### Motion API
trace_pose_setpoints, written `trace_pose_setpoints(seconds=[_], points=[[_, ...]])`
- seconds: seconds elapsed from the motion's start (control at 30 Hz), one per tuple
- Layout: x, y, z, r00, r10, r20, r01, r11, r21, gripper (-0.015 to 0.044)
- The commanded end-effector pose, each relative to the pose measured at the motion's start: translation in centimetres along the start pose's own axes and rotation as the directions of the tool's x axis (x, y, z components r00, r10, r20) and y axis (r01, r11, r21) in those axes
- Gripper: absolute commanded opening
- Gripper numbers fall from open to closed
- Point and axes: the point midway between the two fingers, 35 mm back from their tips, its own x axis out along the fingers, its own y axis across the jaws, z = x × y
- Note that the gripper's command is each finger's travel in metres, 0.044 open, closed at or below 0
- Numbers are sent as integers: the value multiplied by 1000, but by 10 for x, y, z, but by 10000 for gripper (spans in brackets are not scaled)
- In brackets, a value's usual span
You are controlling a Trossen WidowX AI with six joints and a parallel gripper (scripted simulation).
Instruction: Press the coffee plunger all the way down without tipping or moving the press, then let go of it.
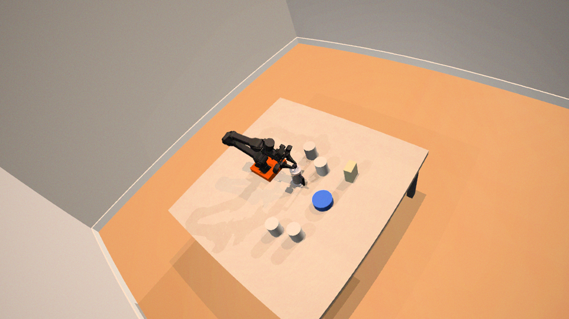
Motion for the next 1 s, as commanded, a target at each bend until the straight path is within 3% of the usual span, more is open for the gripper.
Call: trace_pose_setpoints(seconds=[0.0, 0.93, 0.97], points=[[4, 0, -6, 1000, -1, -27, 1, 1000, 4, 118], [4, 0, 0, 1000, 0, -7, 0, 1000, -1, 118], [4, 0, 0, 1000, 0, -7, 0, 1000, -1, 144]])
